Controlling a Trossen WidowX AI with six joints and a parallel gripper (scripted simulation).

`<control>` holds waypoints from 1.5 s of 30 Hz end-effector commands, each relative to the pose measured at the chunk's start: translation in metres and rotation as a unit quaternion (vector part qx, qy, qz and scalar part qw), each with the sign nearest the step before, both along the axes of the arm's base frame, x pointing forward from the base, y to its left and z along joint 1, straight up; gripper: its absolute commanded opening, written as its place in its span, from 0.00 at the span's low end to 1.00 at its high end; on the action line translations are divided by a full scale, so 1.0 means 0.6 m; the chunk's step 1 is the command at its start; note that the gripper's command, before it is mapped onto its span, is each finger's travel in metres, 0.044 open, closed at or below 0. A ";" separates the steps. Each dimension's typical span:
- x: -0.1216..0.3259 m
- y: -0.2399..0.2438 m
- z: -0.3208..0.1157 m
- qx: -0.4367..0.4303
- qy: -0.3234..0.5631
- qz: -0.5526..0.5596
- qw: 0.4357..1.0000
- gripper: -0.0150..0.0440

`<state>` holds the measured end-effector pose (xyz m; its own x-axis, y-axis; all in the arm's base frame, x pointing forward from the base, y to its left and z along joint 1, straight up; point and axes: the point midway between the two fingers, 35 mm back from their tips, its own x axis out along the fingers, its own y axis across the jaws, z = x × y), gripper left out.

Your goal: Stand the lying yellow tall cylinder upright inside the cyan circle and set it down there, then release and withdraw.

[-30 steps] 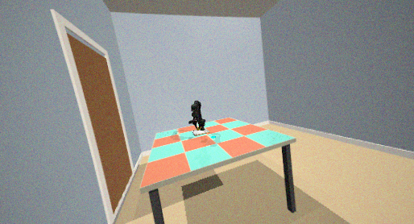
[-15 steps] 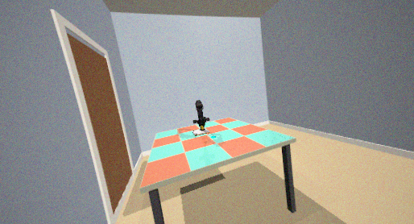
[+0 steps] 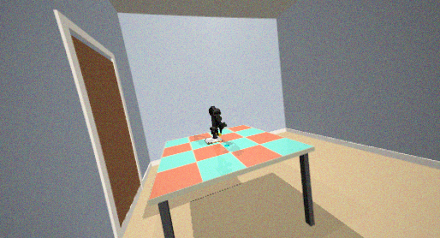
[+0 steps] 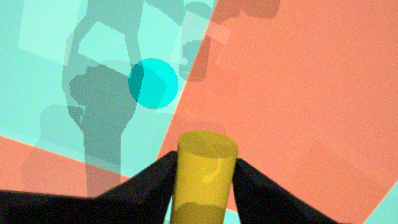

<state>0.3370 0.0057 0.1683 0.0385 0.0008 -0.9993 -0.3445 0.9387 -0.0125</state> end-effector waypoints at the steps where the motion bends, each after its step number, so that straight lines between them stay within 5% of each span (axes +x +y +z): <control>1: -0.001 0.017 0.002 -0.001 0.001 0.046 0.999 0.43; 17: -0.011 0.101 0.009 -0.007 0.001 0.259 0.966 0.43; 45: 0.023 0.107 -0.019 0.050 -0.069 0.218 0.972 0.43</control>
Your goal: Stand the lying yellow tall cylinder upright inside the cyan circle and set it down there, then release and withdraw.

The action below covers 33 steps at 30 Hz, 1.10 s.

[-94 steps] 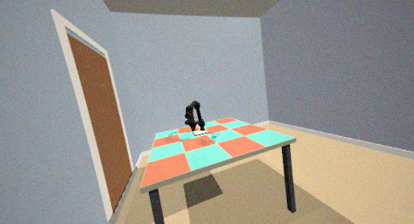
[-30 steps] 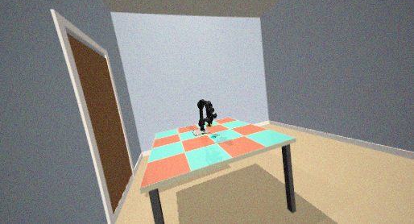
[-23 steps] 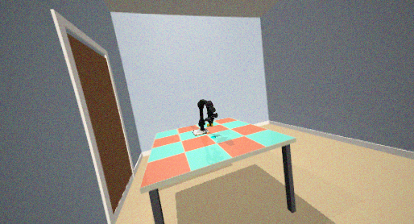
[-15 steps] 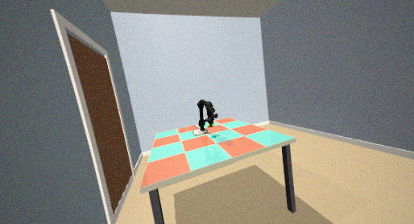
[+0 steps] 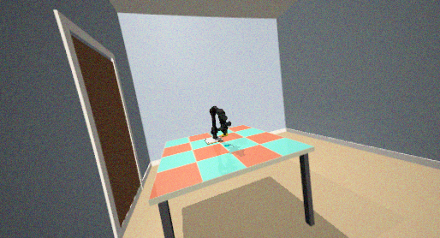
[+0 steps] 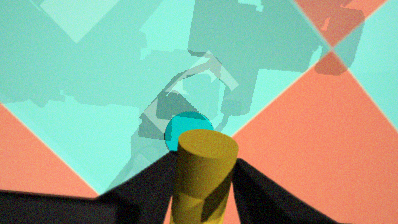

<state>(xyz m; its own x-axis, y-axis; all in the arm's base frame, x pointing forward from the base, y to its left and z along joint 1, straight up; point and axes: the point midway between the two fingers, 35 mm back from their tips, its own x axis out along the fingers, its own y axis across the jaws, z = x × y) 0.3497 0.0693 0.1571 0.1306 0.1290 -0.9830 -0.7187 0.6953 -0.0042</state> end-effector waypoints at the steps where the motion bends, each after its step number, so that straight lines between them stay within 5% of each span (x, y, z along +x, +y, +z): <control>1: 0.004 0.001 -0.001 0.011 -0.009 -0.007 1.000 0.43; 33: 0.042 0.000 -0.023 0.104 -0.079 -0.050 0.990 0.43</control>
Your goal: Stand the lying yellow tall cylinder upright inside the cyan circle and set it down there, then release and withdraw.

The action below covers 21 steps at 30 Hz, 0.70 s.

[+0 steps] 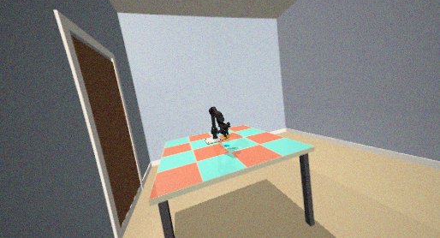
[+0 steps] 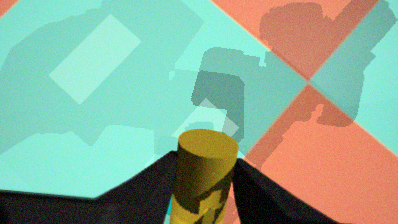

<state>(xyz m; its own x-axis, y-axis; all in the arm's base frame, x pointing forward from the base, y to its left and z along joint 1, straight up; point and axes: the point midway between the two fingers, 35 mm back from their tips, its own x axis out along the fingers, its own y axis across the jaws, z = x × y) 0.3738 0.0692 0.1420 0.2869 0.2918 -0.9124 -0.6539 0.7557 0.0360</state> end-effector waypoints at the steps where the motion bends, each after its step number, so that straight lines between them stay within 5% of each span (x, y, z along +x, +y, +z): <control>1: 0.003 0.000 0.001 0.011 -0.009 -0.005 1.000 0.43; 21: 0.020 -0.004 -0.006 0.066 -0.054 -0.024 0.996 0.43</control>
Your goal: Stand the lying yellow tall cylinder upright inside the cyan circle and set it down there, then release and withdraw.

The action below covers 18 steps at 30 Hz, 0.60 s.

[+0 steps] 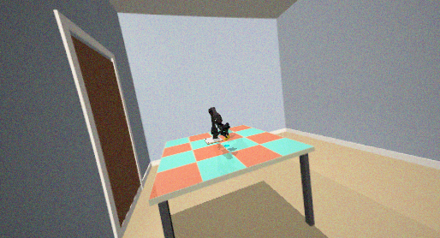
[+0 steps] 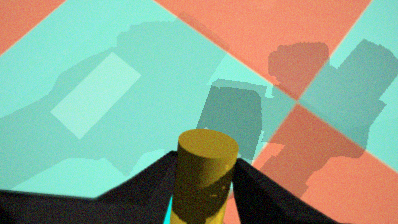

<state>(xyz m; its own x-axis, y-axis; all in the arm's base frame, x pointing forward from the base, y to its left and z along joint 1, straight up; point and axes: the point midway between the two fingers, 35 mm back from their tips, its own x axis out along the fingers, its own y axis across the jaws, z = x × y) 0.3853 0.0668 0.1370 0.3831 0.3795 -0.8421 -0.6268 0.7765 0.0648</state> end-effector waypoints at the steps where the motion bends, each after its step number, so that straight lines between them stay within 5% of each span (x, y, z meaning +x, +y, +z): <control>1: 0.002 0.000 0.002 0.011 -0.009 -0.004 1.000 0.43; 18: 0.012 -0.006 0.000 0.055 -0.048 -0.014 0.997 0.43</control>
<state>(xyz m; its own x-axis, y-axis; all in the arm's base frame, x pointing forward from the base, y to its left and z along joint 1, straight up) 0.3921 0.0636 0.1351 0.4589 0.4449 -0.7691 -0.6137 0.7846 0.0878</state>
